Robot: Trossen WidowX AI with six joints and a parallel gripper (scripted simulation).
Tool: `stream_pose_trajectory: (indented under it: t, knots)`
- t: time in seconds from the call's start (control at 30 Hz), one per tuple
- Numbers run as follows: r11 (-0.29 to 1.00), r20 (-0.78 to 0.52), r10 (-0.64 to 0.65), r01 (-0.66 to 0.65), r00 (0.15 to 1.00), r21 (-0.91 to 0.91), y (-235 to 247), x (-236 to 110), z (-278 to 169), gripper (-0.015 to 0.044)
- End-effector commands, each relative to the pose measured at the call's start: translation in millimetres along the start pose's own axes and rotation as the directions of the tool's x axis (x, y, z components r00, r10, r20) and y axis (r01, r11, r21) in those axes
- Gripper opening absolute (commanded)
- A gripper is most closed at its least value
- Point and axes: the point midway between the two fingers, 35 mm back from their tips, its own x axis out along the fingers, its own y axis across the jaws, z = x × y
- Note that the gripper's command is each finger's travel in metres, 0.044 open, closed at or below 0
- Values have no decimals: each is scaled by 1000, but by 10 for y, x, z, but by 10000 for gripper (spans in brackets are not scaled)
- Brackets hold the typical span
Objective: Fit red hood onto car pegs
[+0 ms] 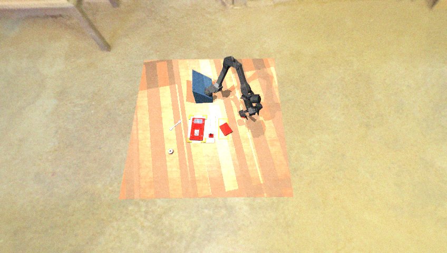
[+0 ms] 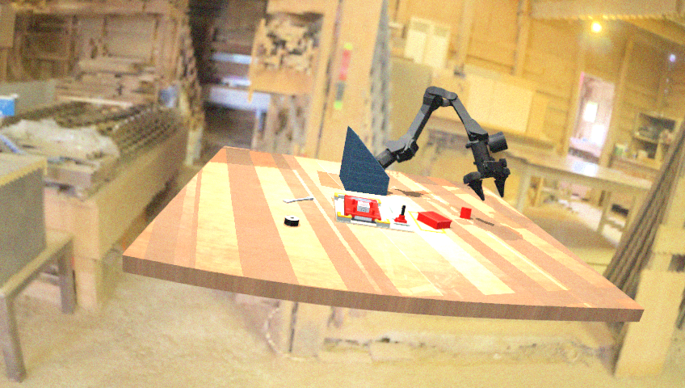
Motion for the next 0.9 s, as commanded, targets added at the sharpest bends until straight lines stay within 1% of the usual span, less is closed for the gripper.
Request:
stream_pose_trajectory:
  t: [0.0,0.2,0.37,0.5,0.67,0.87]
  knots:
    - [989,-73,-120,113,990,-96,-414,102,116,440]
    - [957,-205,-250,209,946,-203,-1028,137,188,440]
    - [942,-339,-294,210,894,-263,-1520,73,209,440]
    - [946,-435,-278,167,856,-277,-1865,-31,213,440]
    - [964,-521,-207,82,828,-253,-2233,-207,207,440]
    - [967,-530,-194,69,826,-247,-2278,-234,207,440]
